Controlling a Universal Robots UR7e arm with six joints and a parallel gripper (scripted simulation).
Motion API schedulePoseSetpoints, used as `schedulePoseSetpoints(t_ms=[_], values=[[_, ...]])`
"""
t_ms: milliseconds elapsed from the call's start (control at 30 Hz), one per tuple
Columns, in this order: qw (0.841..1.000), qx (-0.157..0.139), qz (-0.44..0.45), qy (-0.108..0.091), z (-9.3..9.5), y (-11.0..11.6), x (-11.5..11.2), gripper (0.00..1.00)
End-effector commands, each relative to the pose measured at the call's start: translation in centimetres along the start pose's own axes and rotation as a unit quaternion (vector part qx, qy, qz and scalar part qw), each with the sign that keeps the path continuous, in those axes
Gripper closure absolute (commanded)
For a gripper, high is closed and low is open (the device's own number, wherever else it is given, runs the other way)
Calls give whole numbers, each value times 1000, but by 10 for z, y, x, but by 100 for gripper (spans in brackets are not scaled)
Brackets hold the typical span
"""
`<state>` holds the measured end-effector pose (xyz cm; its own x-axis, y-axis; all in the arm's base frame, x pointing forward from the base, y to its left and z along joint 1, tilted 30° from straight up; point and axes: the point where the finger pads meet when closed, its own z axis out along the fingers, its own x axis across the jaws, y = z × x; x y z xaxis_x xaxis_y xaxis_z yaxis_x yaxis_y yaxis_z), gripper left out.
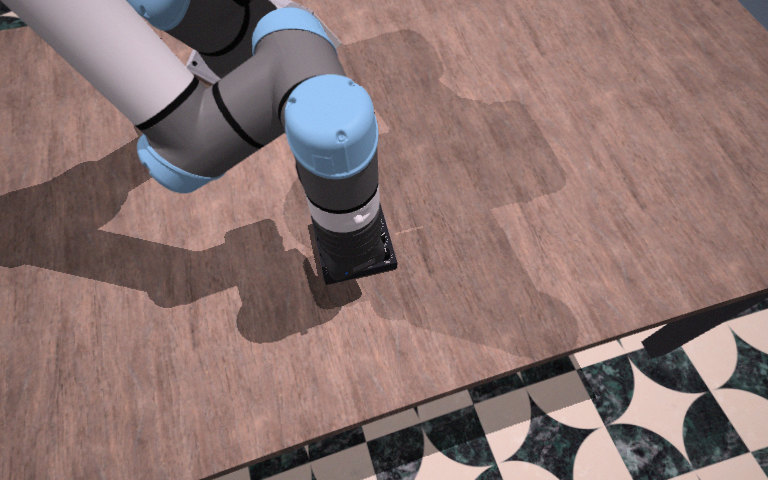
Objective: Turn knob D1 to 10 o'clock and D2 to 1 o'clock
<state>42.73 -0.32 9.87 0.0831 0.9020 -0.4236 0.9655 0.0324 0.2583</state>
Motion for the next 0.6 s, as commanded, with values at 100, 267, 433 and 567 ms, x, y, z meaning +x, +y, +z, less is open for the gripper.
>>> schedulePoseSetpoints(t_ms=[100,267,433,567], values=[[999,0,42,0,0,0,0,70],[998,0,55,0,0,0,0,70],[998,0,70,0,0,0,0,70],[997,0,78,0,0,0,0,70]])
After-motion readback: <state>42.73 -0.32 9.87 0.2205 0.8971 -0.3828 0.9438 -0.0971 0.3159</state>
